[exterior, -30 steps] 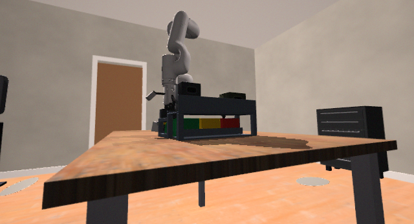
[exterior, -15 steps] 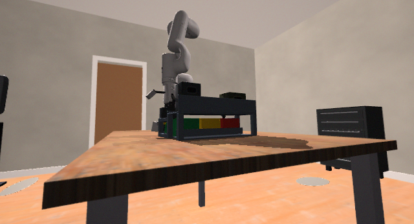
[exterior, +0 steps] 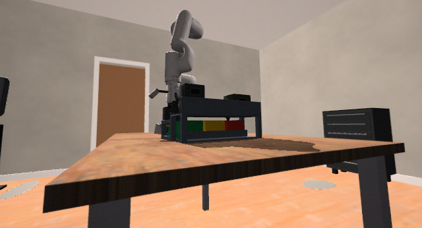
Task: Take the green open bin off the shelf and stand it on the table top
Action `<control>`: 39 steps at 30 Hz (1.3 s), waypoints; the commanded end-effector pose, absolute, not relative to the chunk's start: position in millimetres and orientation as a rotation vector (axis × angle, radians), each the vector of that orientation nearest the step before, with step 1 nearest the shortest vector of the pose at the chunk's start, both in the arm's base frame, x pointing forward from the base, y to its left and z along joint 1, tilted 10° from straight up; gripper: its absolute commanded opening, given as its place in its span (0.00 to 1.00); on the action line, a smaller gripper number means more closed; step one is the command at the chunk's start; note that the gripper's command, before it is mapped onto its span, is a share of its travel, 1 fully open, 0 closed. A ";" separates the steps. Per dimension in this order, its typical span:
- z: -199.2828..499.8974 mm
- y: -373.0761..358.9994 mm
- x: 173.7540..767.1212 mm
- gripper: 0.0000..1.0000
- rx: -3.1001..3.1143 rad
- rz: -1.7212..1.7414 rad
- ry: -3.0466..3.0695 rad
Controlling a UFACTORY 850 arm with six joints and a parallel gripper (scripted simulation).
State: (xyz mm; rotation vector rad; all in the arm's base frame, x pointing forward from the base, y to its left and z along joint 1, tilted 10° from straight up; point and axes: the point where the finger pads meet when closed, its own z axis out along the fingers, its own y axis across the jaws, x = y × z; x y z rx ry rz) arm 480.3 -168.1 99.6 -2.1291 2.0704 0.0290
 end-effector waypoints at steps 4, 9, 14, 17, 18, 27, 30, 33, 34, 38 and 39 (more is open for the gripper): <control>98.3 -168.3 481.4 0.00 -2.129 0.026 2.070; 98.3 -168.3 481.4 0.00 -2.129 0.026 2.070; 98.3 -168.3 481.4 0.00 -2.129 0.026 2.070; 98.0 -168.3 481.4 0.00 -2.129 0.026 2.070; 97.8 -168.2 481.5 0.00 -2.129 0.026 2.070; 97.0 -168.1 481.5 0.00 -2.129 0.026 2.070; 97.0 -168.1 481.5 0.00 -2.129 0.026 2.070; 97.0 -168.1 481.5 0.00 -2.129 0.026 2.070; 97.9 -160.3 480.2 0.00 -2.129 0.026 2.070; 101.6 -128.9 474.9 0.00 -2.129 0.026 2.070; 101.6 -128.9 474.9 0.00 -2.129 0.026 2.070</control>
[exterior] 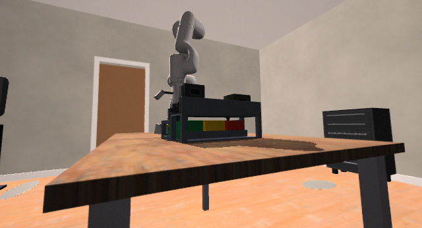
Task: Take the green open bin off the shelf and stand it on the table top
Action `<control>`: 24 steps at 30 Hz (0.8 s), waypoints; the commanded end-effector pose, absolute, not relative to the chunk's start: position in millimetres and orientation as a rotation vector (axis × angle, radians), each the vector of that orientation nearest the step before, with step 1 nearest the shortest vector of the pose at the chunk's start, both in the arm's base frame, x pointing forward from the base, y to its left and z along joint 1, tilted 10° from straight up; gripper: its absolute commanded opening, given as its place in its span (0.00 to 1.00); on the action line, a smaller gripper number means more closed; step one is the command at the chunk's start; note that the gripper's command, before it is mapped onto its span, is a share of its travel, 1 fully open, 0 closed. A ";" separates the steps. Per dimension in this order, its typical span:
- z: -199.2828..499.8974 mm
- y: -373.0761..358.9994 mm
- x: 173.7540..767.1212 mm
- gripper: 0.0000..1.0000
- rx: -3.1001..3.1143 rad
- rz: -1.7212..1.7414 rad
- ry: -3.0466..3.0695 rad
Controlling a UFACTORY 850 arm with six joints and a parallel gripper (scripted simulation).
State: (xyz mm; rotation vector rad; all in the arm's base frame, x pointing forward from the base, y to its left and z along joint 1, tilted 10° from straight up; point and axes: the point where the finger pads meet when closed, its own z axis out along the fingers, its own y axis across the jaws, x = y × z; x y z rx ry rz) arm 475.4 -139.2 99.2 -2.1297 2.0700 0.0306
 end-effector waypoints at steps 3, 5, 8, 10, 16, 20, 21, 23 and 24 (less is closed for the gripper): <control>101.6 -128.9 474.9 0.00 -2.129 0.026 2.070; 101.6 -128.9 474.9 0.00 -2.129 0.026 2.070; 101.6 -128.9 474.9 0.00 -2.129 0.026 2.070; 101.6 -128.9 474.9 0.00 -2.129 0.026 2.070; 106.3 -89.9 468.4 0.00 -2.129 0.026 2.070; 106.3 -89.9 468.4 0.00 -2.129 0.026 2.070; 106.3 -89.9 468.4 0.00 -2.129 0.026 2.070; 106.3 -89.9 468.4 0.00 -2.129 0.026 2.070; 106.3 -89.9 468.4 0.00 -2.129 0.026 2.070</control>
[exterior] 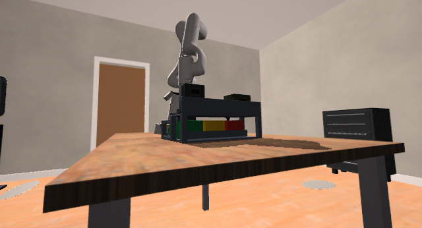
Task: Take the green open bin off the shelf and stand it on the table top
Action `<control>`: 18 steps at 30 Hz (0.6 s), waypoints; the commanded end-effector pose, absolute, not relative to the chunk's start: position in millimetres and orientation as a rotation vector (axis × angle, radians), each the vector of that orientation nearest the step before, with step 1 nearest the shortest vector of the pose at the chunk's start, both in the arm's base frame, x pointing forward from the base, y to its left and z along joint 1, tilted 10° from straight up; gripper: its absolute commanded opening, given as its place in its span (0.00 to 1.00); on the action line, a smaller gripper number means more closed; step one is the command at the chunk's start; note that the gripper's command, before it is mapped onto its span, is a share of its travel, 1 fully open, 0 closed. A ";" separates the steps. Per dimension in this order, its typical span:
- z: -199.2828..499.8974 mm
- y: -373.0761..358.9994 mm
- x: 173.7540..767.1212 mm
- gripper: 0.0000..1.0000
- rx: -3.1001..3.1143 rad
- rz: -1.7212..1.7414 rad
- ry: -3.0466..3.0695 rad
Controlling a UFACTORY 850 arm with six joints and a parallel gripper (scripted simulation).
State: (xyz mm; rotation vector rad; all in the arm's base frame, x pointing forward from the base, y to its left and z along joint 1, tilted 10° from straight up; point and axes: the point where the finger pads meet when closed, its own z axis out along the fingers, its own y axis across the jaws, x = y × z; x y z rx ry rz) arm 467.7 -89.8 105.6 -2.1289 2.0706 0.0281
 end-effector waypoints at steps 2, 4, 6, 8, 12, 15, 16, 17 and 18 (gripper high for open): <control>106.3 -89.9 468.4 0.00 -2.129 0.026 2.070; 106.3 -89.9 468.4 0.00 -2.129 0.026 2.070; 108.1 -74.4 465.9 0.00 -2.128 0.026 2.070; 110.0 -58.7 463.2 0.00 -2.128 0.026 2.070; 110.9 -50.9 461.9 0.00 -2.128 0.026 2.070; 110.9 -50.9 461.9 0.00 -2.128 0.026 2.070; 110.9 -50.9 461.9 0.00 -2.128 0.026 2.070; 110.9 -50.9 461.9 0.00 -2.128 0.026 2.070; 110.9 -50.9 461.9 0.00 -2.128 0.026 2.070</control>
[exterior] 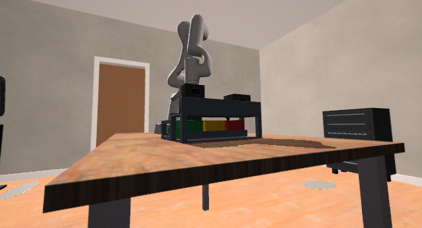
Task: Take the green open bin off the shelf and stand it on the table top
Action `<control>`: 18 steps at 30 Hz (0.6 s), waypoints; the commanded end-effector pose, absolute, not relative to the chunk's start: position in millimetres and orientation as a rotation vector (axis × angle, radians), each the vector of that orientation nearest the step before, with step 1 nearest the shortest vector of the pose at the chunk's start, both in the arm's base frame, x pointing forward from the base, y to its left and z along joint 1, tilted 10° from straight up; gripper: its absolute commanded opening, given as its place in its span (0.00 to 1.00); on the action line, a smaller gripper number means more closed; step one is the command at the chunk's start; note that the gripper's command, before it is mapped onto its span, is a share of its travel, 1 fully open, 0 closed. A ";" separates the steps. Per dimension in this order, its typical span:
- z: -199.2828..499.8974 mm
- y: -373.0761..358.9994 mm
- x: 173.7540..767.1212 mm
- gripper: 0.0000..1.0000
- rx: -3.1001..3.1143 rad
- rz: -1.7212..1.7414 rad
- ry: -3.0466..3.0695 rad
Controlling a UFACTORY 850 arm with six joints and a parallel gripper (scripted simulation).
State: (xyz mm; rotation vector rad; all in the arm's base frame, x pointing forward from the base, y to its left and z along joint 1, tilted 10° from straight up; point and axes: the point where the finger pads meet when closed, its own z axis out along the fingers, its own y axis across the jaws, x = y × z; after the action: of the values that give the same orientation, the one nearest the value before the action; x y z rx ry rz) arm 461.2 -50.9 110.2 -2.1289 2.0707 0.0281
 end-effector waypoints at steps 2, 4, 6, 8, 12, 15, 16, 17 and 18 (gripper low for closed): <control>110.9 -50.9 461.9 0.00 -2.128 0.026 2.070; 111.8 -43.2 460.7 0.00 -2.128 0.026 2.070; 113.7 -27.6 458.0 0.00 -2.128 0.026 2.070; 115.6 -11.9 455.4 0.00 -2.128 0.026 2.070; 115.6 -11.9 455.4 0.00 -2.128 0.026 2.070; 115.6 -11.9 455.4 0.00 -2.128 0.026 2.070; 115.6 -11.9 455.4 0.00 -2.128 0.026 2.070; 115.6 -11.9 455.4 0.00 -2.128 0.026 2.070; 115.6 -11.9 455.4 0.00 -2.128 0.026 2.070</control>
State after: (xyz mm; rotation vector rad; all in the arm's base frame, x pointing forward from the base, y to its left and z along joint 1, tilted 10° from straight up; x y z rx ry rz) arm 454.6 -11.9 114.9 -2.1288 2.0707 0.0282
